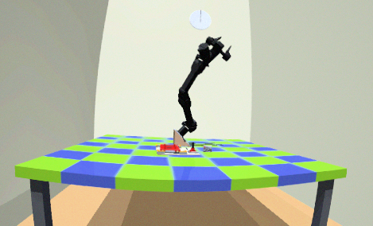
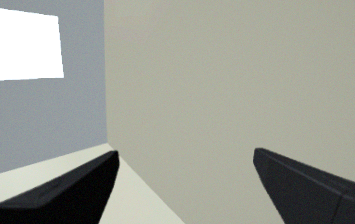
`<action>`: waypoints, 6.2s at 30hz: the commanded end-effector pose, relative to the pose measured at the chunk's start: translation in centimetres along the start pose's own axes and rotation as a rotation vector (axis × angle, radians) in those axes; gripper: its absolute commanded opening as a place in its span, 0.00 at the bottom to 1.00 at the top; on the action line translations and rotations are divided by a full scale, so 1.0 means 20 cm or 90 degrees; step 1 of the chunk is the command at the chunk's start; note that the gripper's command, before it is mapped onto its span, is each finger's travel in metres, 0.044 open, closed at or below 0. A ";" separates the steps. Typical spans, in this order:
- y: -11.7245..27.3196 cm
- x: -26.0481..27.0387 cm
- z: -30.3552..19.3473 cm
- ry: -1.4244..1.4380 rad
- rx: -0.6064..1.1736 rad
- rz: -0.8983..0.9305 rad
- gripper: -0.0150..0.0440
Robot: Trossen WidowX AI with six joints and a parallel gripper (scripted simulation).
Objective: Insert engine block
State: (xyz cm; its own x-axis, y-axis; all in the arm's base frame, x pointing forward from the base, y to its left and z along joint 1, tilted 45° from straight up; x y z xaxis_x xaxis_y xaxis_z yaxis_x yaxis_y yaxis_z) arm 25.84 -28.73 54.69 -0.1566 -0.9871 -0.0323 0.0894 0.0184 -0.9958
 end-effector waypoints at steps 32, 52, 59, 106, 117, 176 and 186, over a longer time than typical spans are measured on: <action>-0.49 -0.50 -1.15 0.299 0.286 -0.250 1.00; -0.46 -1.06 -1.52 0.427 0.413 -0.457 1.00; -0.38 -1.36 -1.60 0.495 0.473 -0.567 1.00; 1.04 -2.22 -0.56 0.297 0.336 -1.459 1.00; 1.42 -1.97 -0.33 0.118 0.144 -1.564 1.00; 2.23 -1.68 -0.25 -0.186 -0.287 -1.504 1.00; 2.26 -1.71 -0.25 -0.187 -0.287 -1.503 0.87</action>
State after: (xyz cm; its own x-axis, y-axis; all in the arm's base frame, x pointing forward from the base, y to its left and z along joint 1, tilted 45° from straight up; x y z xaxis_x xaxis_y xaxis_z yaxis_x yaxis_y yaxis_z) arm 30.23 6.45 10.50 0.4421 0.6136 0.6543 -0.0883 -0.6961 0.7125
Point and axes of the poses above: the point midway between the two fingers, 35 mm back from their tips, its own y axis back along the fingers, its own x axis across the jaws, z = x × y, the point moved 3 cm from there along y, back along the fingers, and after that the axes turned 4 degrees about -y, right-handed, at the moved point
